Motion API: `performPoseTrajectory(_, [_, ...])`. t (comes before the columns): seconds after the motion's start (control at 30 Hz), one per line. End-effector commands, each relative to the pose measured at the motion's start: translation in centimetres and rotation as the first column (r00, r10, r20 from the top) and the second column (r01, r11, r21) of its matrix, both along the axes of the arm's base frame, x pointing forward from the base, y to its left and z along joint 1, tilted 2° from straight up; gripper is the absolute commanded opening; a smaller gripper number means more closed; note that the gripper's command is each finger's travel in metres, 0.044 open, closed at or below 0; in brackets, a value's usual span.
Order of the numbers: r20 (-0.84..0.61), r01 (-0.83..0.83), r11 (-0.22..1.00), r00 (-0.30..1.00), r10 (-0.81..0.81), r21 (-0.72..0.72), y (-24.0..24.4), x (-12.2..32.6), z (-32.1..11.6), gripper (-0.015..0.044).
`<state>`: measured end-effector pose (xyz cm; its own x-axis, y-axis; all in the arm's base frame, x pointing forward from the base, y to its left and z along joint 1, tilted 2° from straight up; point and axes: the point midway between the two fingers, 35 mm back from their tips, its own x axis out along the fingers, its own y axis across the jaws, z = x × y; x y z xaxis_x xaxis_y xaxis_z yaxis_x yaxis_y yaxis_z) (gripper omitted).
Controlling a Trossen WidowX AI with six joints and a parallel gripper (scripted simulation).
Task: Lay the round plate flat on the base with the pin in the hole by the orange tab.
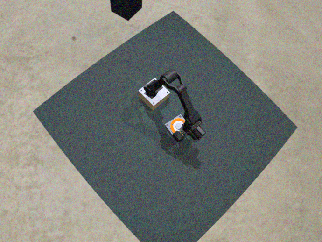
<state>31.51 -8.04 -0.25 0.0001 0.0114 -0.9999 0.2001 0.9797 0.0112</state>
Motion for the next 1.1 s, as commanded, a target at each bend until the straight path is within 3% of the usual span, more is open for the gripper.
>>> performPoseTrajectory(0.0, [-0.001, 0.003, 1.0, 1.0, -0.003, 0.003, -0.4, -0.2, -0.1, 0.0])
performPoseTrajectory(1.07, [-0.003, 0.003, 1.0, 1.0, -0.003, 0.0, -2.9, -2.5, -0.2, 0.0])
